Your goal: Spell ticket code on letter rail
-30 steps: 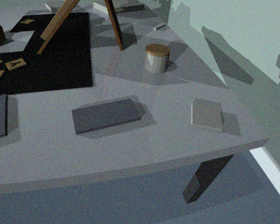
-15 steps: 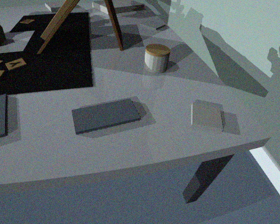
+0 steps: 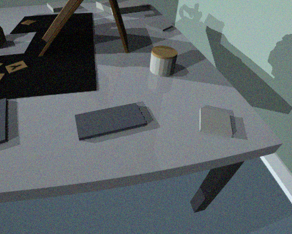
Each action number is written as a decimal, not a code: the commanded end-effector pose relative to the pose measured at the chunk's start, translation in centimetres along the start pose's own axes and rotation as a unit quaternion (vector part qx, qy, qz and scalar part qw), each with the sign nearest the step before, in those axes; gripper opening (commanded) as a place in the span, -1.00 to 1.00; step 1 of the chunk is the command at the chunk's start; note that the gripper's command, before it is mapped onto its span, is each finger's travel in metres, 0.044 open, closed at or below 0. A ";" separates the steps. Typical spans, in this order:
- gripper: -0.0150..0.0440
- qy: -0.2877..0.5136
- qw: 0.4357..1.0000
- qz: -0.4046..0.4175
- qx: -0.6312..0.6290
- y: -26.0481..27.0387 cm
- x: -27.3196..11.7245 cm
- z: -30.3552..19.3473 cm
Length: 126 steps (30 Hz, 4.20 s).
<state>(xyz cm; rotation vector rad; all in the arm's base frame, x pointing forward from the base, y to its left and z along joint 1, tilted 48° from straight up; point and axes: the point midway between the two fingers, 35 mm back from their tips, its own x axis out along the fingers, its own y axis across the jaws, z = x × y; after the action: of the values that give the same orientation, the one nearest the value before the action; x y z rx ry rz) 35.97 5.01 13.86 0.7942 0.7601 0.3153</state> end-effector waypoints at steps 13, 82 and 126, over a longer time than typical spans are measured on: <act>-0.49 -0.001 1.000 0.001 -0.002 -0.8 0.0 0.1; -0.49 -0.001 1.000 0.000 -0.002 -4.3 0.0 0.1; -0.49 -0.001 1.000 0.000 -0.003 -7.4 -0.1 0.2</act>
<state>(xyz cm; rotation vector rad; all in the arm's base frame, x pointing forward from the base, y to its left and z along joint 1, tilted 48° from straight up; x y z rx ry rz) 35.90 0.11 8.56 0.7911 0.7611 0.3145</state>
